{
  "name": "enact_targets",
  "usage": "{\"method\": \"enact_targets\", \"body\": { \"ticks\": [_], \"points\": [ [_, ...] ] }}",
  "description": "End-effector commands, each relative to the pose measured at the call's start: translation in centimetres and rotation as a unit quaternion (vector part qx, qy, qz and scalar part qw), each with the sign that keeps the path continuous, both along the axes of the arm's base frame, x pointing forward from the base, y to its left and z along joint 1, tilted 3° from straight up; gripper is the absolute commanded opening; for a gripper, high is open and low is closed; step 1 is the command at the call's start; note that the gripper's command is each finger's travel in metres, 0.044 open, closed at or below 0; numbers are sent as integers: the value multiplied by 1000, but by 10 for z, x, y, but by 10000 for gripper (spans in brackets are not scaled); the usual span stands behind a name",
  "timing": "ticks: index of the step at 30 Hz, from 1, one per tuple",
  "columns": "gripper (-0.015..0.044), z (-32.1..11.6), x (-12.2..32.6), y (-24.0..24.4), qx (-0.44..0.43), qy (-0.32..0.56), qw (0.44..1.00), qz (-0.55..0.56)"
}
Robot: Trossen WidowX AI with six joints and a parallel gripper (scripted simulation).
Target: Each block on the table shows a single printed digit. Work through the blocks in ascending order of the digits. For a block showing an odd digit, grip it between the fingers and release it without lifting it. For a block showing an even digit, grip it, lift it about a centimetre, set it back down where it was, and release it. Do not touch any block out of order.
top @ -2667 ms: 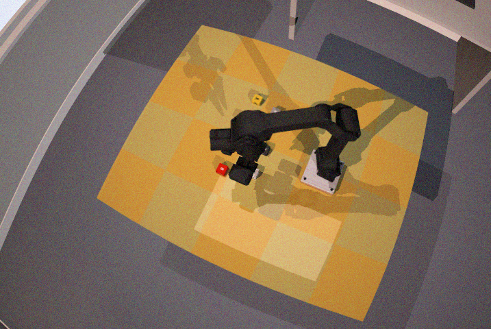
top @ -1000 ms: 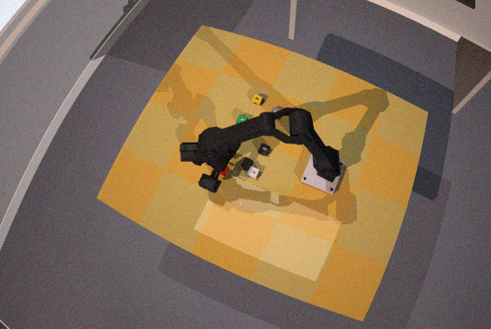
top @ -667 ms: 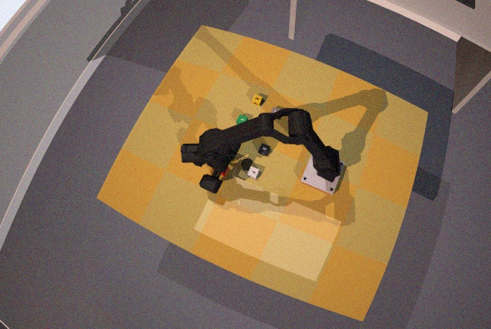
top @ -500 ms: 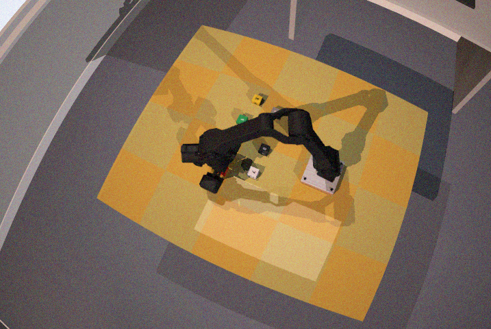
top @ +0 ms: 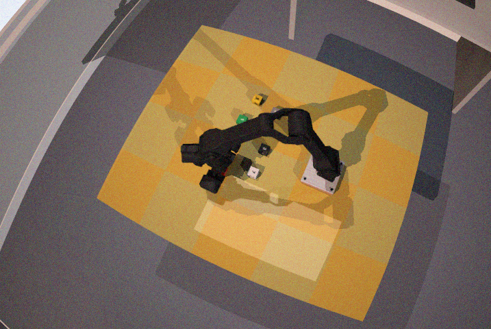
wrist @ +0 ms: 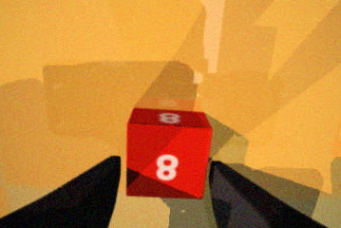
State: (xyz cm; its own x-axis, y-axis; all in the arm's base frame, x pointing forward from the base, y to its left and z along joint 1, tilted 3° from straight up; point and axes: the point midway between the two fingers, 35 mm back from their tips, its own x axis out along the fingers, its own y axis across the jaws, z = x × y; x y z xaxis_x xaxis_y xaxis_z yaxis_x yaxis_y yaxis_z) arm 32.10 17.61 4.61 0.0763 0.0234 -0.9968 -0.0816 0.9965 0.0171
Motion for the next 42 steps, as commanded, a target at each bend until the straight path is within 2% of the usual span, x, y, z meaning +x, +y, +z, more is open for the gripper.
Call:
{"method": "enact_targets", "body": {
  "ticks": [1, 42],
  "points": [
    [120, 0, 0, 0, 0, -1, 1000, 2],
    [120, 15, -1, 0, 0, -1, 1000, 2]
  ]
}}
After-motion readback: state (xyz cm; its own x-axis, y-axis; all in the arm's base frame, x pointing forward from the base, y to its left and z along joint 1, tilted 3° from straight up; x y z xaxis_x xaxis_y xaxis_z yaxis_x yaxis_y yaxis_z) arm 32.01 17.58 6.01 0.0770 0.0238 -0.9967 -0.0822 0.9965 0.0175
